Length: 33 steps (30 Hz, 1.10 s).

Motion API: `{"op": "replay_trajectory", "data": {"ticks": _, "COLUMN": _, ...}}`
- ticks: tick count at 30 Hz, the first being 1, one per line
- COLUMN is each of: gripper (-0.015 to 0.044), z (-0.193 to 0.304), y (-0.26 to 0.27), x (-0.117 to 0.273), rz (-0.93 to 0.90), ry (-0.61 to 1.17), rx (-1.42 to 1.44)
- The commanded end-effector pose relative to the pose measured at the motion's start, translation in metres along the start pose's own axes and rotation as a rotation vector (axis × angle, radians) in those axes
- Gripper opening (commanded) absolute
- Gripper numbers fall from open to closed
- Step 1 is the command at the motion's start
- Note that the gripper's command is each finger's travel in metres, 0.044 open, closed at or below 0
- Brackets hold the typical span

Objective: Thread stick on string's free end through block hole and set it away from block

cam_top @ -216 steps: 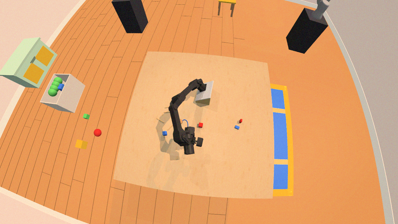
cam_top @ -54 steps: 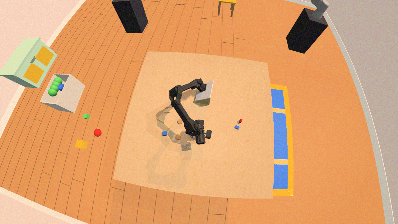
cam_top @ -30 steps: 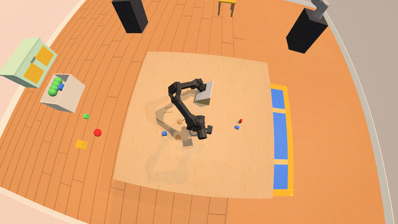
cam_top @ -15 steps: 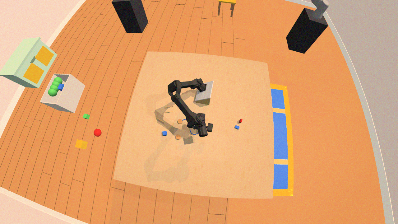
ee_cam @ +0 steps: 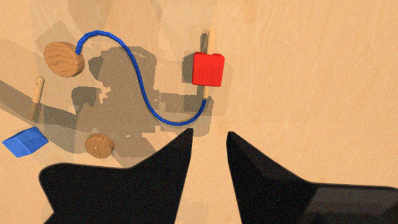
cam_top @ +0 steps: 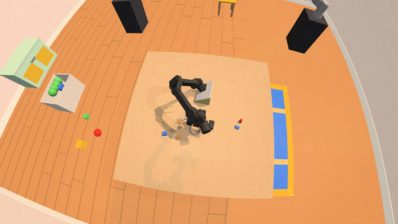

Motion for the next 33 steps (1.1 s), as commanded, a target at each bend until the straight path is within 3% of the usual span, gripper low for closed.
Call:
{"op": "replay_trajectory", "data": {"ticks": 1, "gripper": 0.0122, "z": -0.001, "y": 0.001, "x": -0.004, "rz": -0.006, "ry": -0.009, "rx": -0.013}}
{"op": "replay_trajectory", "data": {"ticks": 26, "gripper": 0.0122, "z": -0.042, "y": 0.008, "x": -0.005, "rz": -0.051, "ry": -0.006, "rx": -2.329}}
{"op": "replay_trajectory", "data": {"ticks": 33, "gripper": 0.0122, "z": -0.051, "y": 0.010, "x": -0.006, "rz": -0.066, "ry": 0.008, "rx": -2.798}}
Point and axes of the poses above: the point midway between the two fingers, 35 mm back from their tips, its own x axis back along the fingers, its own y axis across the jaws, z = x × y, the point moved 1 cm from there along x, back along the fingers, and after that the axes turned 9 degrees about -x, right-handed, at the moved point
